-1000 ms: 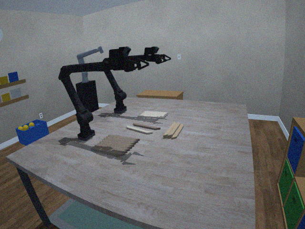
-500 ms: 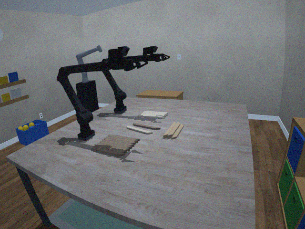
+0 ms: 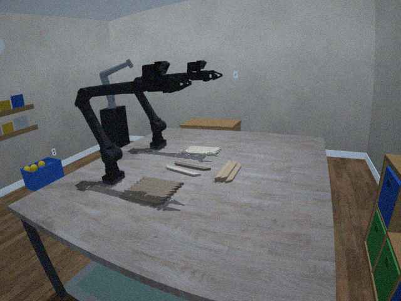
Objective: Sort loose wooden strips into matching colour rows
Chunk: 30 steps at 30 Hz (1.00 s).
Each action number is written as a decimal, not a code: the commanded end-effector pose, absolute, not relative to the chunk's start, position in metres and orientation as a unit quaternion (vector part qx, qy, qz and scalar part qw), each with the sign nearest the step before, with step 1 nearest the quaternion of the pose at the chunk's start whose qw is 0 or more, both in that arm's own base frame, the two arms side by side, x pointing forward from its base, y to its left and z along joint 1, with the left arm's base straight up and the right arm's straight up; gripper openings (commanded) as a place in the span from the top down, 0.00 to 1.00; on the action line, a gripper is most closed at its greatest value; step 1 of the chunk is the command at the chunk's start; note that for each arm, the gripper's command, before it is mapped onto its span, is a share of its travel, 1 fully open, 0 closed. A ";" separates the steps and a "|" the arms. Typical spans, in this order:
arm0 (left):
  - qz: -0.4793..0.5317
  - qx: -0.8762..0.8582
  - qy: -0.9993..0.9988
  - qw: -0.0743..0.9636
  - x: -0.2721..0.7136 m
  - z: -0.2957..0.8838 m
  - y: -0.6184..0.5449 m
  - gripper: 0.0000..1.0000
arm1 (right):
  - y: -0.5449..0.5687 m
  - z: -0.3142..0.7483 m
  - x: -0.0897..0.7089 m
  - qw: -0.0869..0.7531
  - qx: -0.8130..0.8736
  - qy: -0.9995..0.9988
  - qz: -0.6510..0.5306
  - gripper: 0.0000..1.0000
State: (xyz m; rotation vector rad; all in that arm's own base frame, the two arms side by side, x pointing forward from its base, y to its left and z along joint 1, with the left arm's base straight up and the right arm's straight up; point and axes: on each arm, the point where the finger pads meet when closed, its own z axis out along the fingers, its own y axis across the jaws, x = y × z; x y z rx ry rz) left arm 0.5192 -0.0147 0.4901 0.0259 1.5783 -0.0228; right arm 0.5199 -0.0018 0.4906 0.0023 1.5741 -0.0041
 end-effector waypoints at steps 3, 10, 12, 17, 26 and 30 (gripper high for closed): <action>-0.001 0.003 0.698 0.716 0.523 0.506 -0.004 0.00 | -0.001 0.502 0.523 0.712 -0.001 0.702 -0.002 0.58; 0.001 -0.005 0.691 0.722 0.523 0.512 0.003 0.00 | 0.009 0.478 0.529 0.692 0.002 0.721 0.015 0.58; 0.001 -0.009 0.690 0.723 0.523 0.514 0.005 0.00 | 0.013 0.470 0.532 0.684 0.005 0.729 0.022 0.58; 0.001 -0.010 0.693 0.721 0.522 0.513 0.006 0.00 | 0.031 0.437 0.543 0.647 0.015 0.760 0.051 0.58; -0.008 -0.001 0.690 0.724 0.521 0.517 -0.006 0.00 | 0.061 0.410 0.561 0.594 0.036 0.798 0.093 0.58; -0.007 0.001 0.688 0.726 0.521 0.520 -0.007 0.00 | 0.090 0.363 0.565 0.532 0.048 0.837 0.119 0.58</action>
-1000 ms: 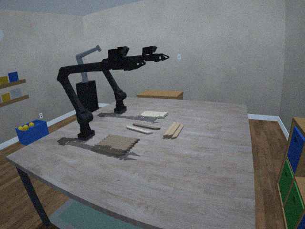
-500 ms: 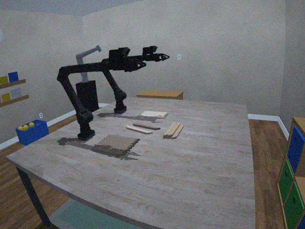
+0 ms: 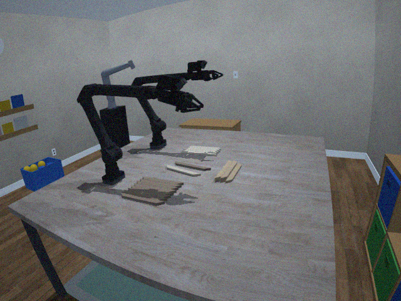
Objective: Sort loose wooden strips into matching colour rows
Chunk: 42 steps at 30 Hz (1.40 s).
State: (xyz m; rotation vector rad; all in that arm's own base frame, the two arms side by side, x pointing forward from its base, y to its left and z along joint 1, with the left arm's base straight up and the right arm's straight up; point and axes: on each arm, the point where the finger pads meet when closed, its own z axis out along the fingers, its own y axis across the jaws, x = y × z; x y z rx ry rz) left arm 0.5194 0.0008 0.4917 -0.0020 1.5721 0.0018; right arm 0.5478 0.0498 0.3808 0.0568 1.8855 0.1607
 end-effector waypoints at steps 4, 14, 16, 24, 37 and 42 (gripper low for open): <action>-0.007 0.001 0.686 0.728 0.520 0.522 -0.007 0.00 | 0.113 0.320 0.564 0.473 0.060 0.869 0.132 0.58; 0.001 -0.006 0.682 0.731 0.519 0.527 0.004 0.00 | 0.156 0.229 0.543 0.344 0.082 0.925 0.138 0.58; 0.001 -0.006 0.681 0.732 0.519 0.528 0.005 0.00 | 0.166 0.208 0.535 0.312 0.089 0.936 0.135 0.58; 0.002 -0.006 0.685 0.729 0.518 0.527 0.006 0.00 | 0.190 0.143 0.502 0.209 0.110 0.965 0.114 0.58; -0.005 0.002 0.684 0.729 0.517 0.531 -0.006 0.00 | 0.212 0.041 0.409 0.027 0.137 0.990 0.025 0.58; -0.005 0.003 0.684 0.729 0.516 0.532 -0.006 0.00 | 0.205 0.035 0.403 0.015 0.143 0.989 0.017 0.58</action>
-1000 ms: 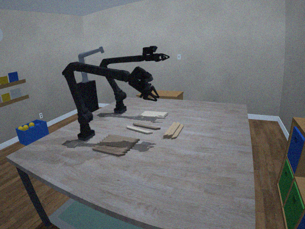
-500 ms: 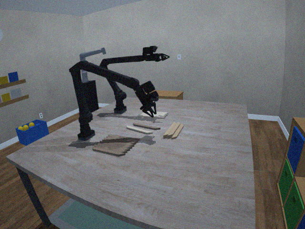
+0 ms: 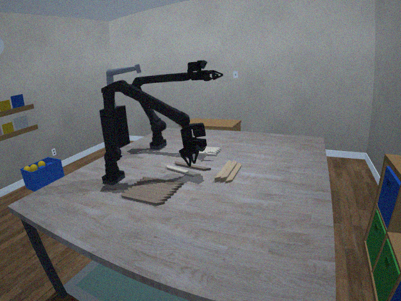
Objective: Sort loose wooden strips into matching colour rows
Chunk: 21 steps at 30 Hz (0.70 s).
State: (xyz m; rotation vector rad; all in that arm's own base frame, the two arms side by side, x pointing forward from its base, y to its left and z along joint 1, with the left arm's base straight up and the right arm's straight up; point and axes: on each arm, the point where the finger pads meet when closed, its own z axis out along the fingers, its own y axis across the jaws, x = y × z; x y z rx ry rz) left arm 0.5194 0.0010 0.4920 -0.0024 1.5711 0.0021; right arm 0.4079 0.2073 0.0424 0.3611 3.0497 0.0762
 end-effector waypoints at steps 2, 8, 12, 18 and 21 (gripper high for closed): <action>-0.006 0.003 0.684 0.729 0.516 0.533 -0.006 0.00 | 0.207 0.030 0.397 0.005 0.141 0.990 0.010 0.58; -0.006 0.004 0.684 0.730 0.515 0.534 -0.007 0.00 | 0.216 0.025 0.388 -0.005 0.130 0.991 -0.003 0.58; -0.005 0.004 0.681 0.732 0.515 0.537 -0.006 0.00 | 0.216 0.020 0.384 -0.007 0.125 0.992 -0.004 0.58; -0.002 0.002 0.680 0.733 0.514 0.539 -0.003 0.00 | 0.207 0.013 0.394 0.002 0.139 0.990 0.001 0.58; 0.000 0.000 0.679 0.734 0.514 0.541 0.000 0.00 | 0.207 0.007 0.395 0.003 0.139 0.990 0.001 0.58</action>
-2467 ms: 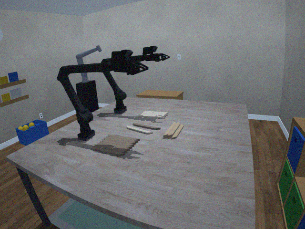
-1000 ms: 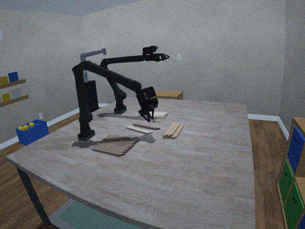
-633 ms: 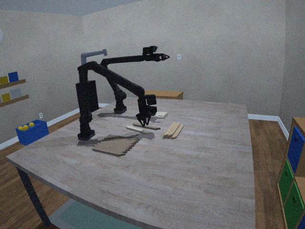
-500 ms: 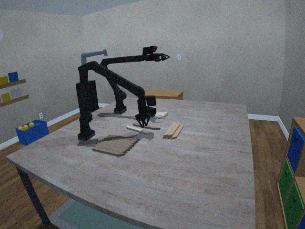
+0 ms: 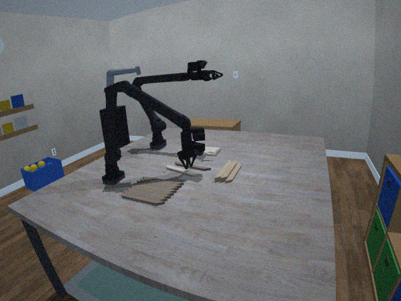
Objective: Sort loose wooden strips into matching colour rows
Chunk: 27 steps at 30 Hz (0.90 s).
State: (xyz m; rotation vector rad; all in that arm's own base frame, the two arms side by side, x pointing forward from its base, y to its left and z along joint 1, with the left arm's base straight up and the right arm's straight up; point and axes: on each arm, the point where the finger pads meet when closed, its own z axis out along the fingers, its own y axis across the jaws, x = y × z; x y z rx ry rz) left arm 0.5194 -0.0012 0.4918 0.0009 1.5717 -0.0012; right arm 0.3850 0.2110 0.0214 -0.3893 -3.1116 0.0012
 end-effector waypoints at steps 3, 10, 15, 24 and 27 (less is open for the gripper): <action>0.001 -0.001 0.678 0.735 0.513 0.542 0.002 0.00 | 0.206 0.001 0.396 -0.003 -0.138 -0.990 -0.001 0.58; 0.003 -0.002 0.678 0.735 0.515 0.542 0.004 0.00 | 0.206 0.000 0.398 -0.005 -0.140 -0.990 -0.003 0.58; 0.003 -0.002 0.679 0.735 0.516 0.542 0.004 0.00 | 0.210 -0.012 0.394 -0.007 -0.135 -0.991 -0.003 0.58; 0.004 -0.001 0.678 0.735 0.517 0.543 0.005 0.00 | 0.212 -0.004 0.408 -0.012 -0.133 -0.991 -0.008 0.58; 0.005 -0.001 0.678 0.735 0.517 0.544 0.005 0.00 | 0.209 -0.010 0.401 -0.006 -0.136 -0.991 -0.003 1.00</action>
